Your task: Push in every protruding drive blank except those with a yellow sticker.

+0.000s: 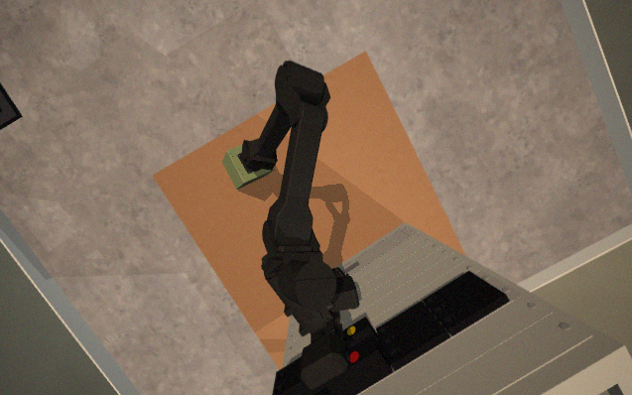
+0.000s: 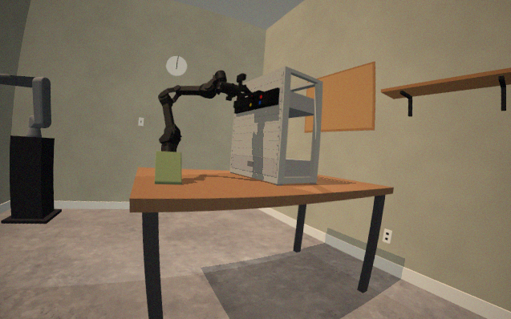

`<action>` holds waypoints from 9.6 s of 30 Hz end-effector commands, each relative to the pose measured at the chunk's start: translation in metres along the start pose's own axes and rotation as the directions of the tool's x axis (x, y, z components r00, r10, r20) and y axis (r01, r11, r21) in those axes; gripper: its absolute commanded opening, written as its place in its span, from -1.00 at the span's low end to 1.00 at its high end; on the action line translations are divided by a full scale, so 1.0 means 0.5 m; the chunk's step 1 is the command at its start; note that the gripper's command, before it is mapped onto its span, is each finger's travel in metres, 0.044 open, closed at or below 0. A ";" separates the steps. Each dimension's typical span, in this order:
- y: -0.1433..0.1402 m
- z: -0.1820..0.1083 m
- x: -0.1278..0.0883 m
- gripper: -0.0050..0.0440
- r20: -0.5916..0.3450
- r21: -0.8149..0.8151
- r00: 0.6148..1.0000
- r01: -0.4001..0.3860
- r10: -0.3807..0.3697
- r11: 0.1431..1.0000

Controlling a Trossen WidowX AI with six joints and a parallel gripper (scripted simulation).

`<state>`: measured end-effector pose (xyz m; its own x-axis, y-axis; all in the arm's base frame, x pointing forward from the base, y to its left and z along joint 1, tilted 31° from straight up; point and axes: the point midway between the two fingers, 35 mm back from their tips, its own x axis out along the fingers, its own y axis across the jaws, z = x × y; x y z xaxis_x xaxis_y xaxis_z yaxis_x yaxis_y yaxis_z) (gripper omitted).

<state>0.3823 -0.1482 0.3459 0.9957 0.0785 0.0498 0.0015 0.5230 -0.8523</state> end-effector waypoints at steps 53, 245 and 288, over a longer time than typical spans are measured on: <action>-0.024 0.014 0.028 -0.80 0.010 -0.018 1.000 0.019 -0.019 1.000; -0.037 0.025 0.076 -0.80 0.010 -0.018 1.000 0.019 -0.019 1.000; -0.035 0.025 -0.082 -0.80 0.010 -0.018 1.000 0.019 -0.019 1.000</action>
<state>0.3574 -0.1495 0.3621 0.9951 0.0770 0.0622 0.0141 0.5121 -0.8588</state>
